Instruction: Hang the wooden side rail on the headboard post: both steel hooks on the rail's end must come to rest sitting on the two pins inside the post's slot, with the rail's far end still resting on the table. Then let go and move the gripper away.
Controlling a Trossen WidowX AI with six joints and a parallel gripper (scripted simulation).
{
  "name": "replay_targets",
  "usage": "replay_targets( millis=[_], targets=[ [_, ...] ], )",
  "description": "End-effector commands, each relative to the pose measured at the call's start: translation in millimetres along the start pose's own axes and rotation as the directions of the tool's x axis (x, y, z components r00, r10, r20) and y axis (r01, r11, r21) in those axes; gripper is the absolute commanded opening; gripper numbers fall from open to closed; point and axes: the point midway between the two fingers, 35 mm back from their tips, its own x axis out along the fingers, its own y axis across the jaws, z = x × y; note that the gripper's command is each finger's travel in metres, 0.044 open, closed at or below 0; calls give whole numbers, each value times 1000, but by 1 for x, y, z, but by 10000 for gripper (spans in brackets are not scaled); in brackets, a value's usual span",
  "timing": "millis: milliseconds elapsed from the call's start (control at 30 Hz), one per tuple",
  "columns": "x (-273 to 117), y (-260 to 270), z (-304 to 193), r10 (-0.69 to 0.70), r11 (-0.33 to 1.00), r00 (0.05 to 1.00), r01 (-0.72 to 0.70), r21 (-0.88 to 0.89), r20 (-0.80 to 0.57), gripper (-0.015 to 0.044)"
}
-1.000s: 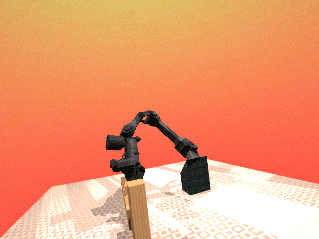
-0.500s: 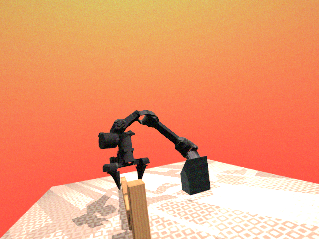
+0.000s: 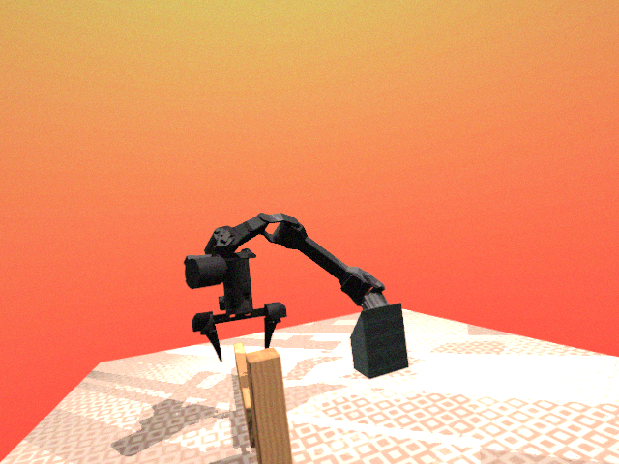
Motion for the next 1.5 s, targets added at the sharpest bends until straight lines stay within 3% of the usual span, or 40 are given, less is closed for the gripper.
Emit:
replay_targets(
  millis=[0, 1467],
  targets=[
    [24, -1, 3, -9, 1000, 1000, 9, 2, 10, 440],
    [97, -1, 4, -8, 1000, 1000, 8, 2, 13, 440]
  ],
)
